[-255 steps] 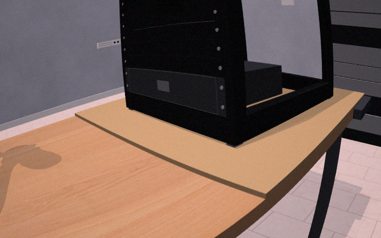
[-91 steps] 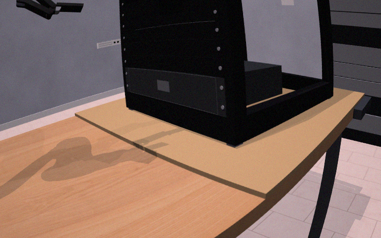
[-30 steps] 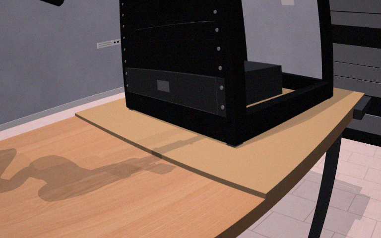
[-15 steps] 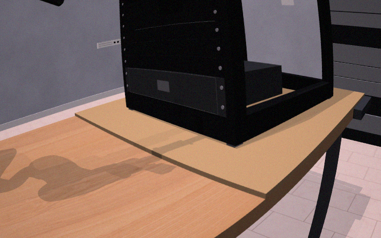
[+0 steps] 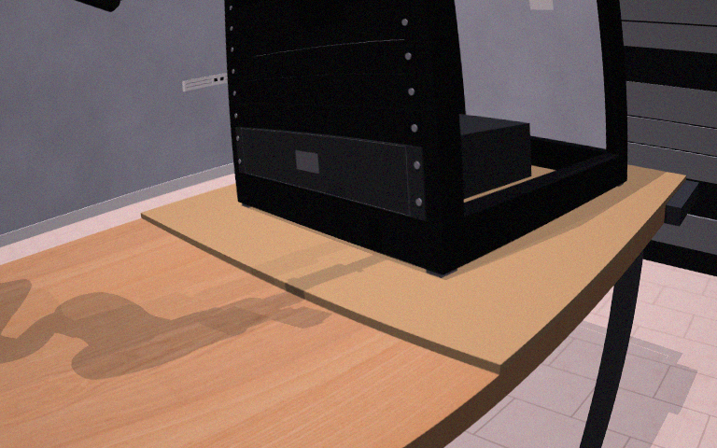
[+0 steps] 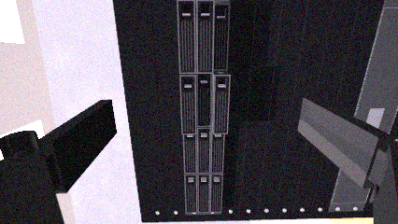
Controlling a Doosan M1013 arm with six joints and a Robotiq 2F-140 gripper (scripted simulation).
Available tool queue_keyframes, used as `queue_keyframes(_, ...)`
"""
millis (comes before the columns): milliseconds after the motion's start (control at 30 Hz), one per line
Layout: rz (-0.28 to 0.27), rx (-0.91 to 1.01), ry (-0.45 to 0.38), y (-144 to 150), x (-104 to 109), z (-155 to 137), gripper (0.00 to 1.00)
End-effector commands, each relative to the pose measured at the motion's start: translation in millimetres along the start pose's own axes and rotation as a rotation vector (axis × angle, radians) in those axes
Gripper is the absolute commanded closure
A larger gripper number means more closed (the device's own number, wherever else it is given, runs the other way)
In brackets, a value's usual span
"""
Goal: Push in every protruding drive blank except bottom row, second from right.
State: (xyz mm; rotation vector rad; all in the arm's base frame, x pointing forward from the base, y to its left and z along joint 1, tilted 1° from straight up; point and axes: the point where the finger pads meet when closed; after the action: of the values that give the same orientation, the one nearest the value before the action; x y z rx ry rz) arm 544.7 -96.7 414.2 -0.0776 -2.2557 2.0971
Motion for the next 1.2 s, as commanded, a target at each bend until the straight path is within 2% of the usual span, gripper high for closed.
queue_keyframes(0,0.001,0.000,0.000,-1,0,0,0.00)
queue_keyframes(300,0.001,0.000,0.000,0,-3,-1,0.00)
queue_keyframes(467,0.001,0.000,0.000,1,-23,-11,0.00)
queue_keyframes(533,0.001,0.000,0.000,1,-23,-11,0.00)
queue_keyframes(767,0.001,0.000,0.000,4,-54,-27,0.00)
queue_keyframes(1167,0.001,0.000,0.000,5,-56,-28,0.00)
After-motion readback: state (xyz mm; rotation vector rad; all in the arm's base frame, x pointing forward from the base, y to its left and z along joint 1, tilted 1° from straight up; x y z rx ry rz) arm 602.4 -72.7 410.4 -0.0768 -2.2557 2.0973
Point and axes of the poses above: the point where the finger pads meet when closed, its own x axis back along the fingers, its own y axis across the jaws, z = x × y, and after that the axes turned 4 degrees about -x, right-handed
